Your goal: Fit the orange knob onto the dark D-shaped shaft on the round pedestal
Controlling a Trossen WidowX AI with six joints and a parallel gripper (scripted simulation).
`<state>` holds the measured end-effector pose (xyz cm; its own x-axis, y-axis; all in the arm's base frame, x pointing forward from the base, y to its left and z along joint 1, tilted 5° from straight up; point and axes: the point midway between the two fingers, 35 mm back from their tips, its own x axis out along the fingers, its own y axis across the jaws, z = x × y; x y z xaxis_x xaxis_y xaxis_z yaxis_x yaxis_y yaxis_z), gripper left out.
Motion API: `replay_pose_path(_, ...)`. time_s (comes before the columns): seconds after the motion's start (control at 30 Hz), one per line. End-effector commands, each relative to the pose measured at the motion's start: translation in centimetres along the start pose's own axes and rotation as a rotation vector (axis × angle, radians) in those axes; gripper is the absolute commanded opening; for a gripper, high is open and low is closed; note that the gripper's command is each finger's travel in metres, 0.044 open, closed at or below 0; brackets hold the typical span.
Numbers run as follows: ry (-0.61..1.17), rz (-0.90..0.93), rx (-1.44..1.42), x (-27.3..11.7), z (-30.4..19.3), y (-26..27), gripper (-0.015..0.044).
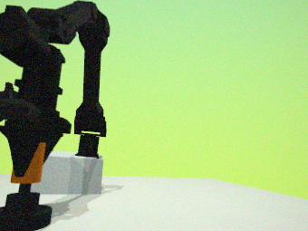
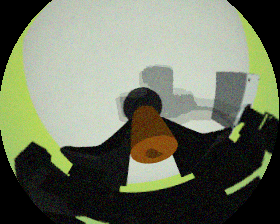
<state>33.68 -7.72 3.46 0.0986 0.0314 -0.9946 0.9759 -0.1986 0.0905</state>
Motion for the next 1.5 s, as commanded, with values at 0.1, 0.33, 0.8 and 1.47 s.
replay_pose_path(0.1,0.0,-0.002,0.004,0.07,0.04,-0.2,0.0)
replay_pose_path(0.33,0.0,-0.002,0.004,-0.02,0.04,-0.17,0.0)
replay_pose_path(0.8,0.0,-0.002,0.213,-0.18,0.01,0.23,0.0)
replay_pose_path(1.47,-0.001,-0.002,0.213,0.11,0.03,-0.14,0.0)
